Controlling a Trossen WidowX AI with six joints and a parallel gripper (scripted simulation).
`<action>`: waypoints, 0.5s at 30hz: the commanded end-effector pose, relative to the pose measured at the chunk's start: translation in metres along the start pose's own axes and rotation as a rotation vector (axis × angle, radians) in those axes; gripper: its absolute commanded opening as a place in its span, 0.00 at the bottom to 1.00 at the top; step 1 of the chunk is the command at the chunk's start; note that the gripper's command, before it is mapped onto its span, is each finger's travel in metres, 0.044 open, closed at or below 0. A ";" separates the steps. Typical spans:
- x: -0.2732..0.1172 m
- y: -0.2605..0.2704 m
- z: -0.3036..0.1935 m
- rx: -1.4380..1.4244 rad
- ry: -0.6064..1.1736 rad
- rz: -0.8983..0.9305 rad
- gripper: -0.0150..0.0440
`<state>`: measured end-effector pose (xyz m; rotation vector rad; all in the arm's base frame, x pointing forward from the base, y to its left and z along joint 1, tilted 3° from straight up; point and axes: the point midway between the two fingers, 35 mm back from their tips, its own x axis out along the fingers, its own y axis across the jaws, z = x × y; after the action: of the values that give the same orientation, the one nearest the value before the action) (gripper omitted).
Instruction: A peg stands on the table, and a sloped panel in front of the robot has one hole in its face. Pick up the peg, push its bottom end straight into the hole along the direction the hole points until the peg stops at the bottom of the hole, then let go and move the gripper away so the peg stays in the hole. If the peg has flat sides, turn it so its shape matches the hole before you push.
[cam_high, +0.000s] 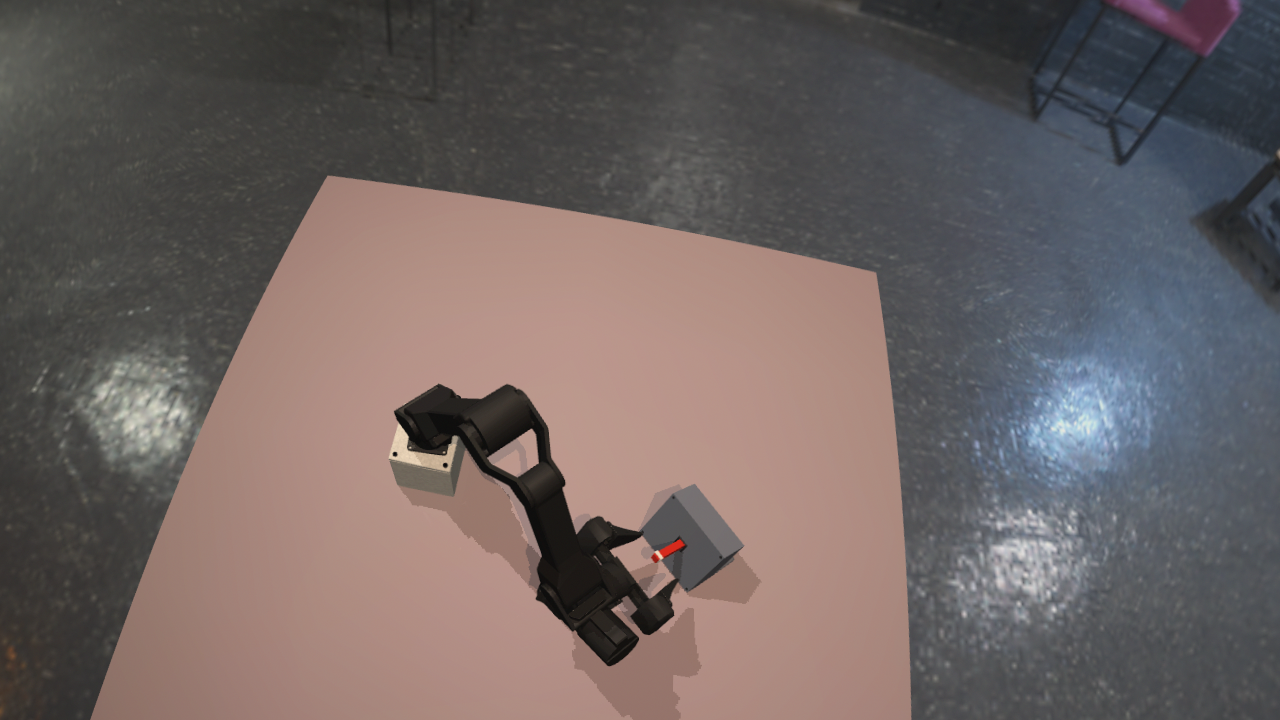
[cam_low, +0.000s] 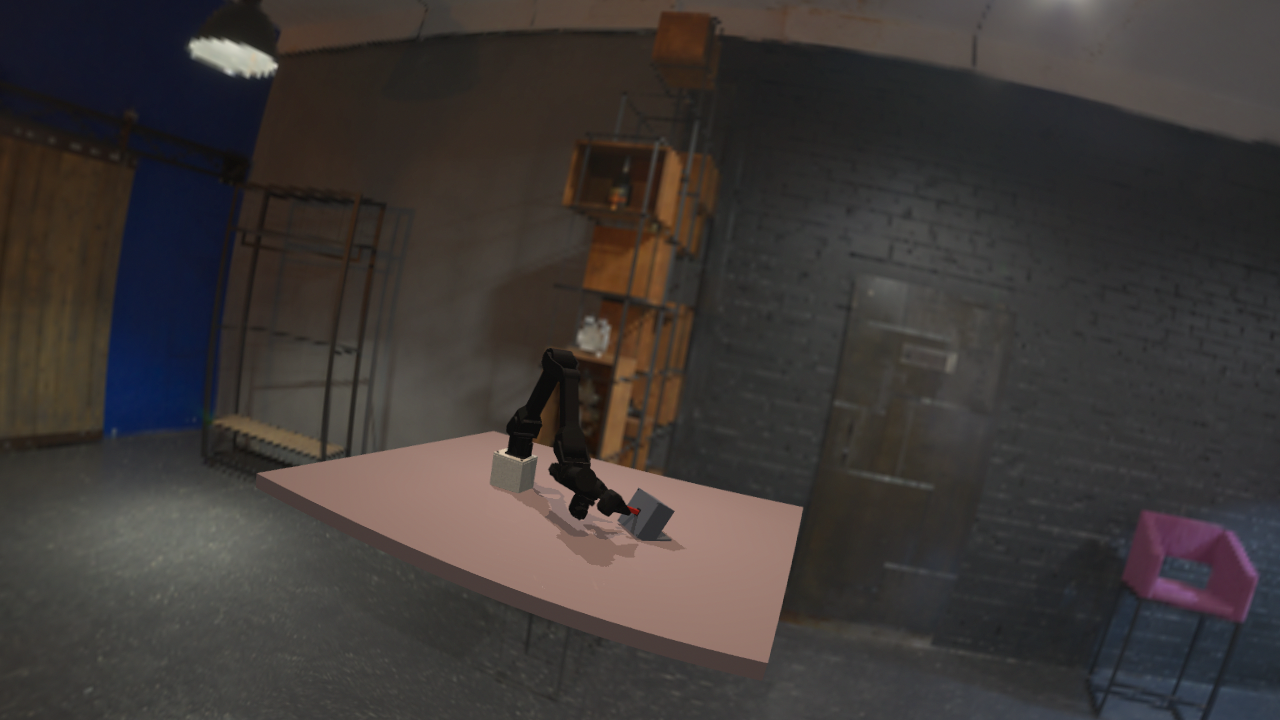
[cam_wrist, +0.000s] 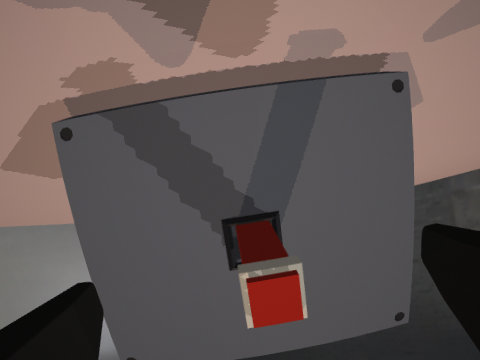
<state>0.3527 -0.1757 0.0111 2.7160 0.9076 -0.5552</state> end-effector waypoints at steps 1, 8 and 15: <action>-0.007 0.002 0.000 -0.007 0.002 0.003 1.00; -0.015 0.003 0.002 -0.005 -0.001 0.002 1.00; -0.024 0.003 0.003 -0.003 -0.002 0.001 1.00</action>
<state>0.3387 -0.1870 0.0157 2.7155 0.9093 -0.5652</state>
